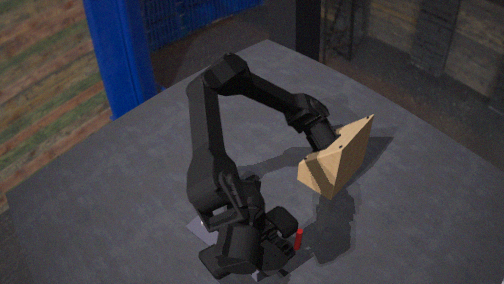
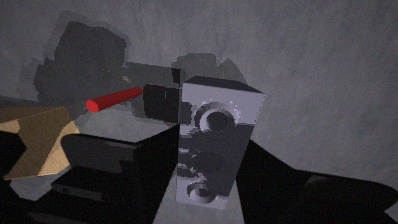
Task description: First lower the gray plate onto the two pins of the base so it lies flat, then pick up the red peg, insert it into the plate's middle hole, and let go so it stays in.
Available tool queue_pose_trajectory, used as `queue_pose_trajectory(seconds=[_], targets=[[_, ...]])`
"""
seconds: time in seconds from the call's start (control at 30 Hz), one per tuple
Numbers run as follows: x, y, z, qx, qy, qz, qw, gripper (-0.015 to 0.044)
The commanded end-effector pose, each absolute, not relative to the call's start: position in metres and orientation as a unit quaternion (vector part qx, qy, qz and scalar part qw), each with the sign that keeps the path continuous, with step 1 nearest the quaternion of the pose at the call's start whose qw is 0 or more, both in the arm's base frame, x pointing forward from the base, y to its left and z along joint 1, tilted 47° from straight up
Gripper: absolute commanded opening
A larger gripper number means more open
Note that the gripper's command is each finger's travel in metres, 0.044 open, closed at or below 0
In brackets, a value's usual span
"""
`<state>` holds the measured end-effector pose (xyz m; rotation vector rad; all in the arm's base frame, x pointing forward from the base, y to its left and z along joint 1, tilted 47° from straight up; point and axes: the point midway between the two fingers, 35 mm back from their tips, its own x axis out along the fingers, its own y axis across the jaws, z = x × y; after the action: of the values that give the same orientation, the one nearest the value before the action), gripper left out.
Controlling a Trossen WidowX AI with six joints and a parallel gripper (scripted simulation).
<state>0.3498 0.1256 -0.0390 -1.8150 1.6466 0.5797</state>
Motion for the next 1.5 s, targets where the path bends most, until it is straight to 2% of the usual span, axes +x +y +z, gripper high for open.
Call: queue_pose_trajectory(seconds=[0.0,0.57,1.47], targets=[[0.349,0.137,-0.031,-0.684,0.622,0.220,0.311,0.0000],[0.339,0.170,0.002,-0.685,0.623,0.218,0.310,0.0000],[0.355,0.090,0.031,-0.701,0.606,0.260,0.273,0.0000]])
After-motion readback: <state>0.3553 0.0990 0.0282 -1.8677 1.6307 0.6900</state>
